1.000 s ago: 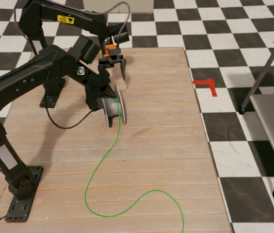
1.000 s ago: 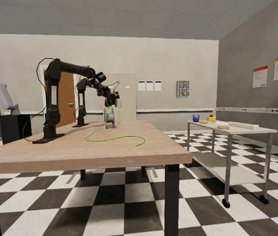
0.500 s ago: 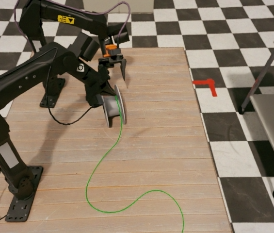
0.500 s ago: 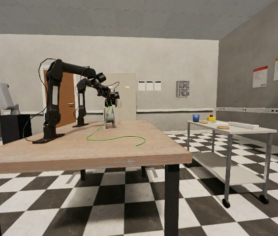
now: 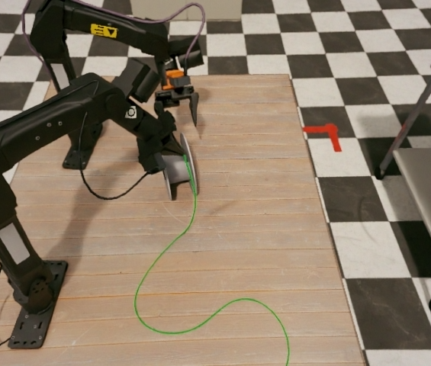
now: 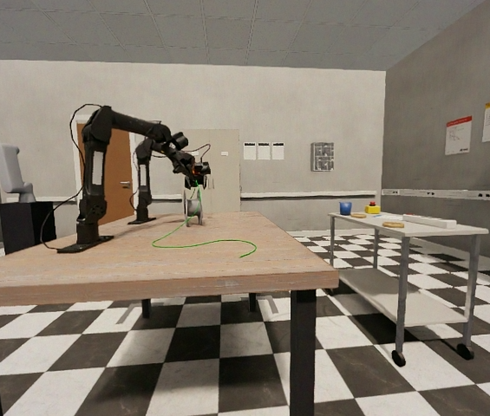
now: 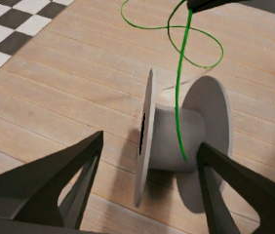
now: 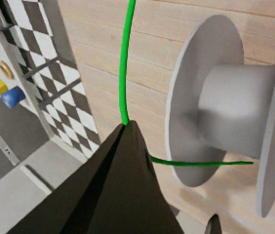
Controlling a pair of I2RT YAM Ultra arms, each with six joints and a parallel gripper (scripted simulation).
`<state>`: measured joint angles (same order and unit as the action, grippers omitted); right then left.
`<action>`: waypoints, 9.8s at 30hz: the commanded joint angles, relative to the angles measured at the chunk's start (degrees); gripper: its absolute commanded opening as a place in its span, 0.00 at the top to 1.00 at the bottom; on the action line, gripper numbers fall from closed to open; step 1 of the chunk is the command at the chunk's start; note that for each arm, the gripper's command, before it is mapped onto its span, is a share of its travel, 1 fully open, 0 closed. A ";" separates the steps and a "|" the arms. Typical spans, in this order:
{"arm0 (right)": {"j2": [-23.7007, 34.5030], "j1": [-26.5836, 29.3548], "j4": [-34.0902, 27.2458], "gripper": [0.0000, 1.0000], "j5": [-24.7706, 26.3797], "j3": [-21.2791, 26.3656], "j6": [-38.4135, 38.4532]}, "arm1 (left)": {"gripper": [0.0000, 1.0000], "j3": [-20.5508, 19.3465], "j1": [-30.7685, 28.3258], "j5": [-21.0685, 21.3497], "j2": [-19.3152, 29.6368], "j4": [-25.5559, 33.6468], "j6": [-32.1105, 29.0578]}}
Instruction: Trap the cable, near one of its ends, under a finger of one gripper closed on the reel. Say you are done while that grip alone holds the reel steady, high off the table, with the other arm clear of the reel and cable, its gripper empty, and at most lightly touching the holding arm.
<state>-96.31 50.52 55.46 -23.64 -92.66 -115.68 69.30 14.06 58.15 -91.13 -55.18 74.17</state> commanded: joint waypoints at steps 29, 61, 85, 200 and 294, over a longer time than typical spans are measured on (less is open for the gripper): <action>2.85 0.64 -1.22 1.00 -1.03 0.26 -0.18 | 0.25 -0.40 -0.40 1.37 1.02 0.05 0.04; 2.65 -0.51 -2.25 1.00 -1.04 0.20 -0.22 | 0.25 -0.56 -0.79 1.35 0.55 0.42 -0.43; 0.18 -0.35 -2.79 1.00 -0.93 0.06 -0.18 | 0.25 -0.20 0.31 1.39 0.41 -0.69 0.52; 2.87 -0.84 -1.06 1.00 -0.95 -0.72 -0.22 | 1.00 -8.38 -7.70 -1.44 0.75 19.96 -14.13; 6.90 -14.60 6.51 0.70 7.67 -7.26 6.76 | 1.00 -8.53 -7.71 -1.43 1.19 19.81 -14.07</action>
<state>-89.43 35.51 62.24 -15.20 -98.10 -109.36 61.45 5.69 56.01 -91.46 -34.61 59.64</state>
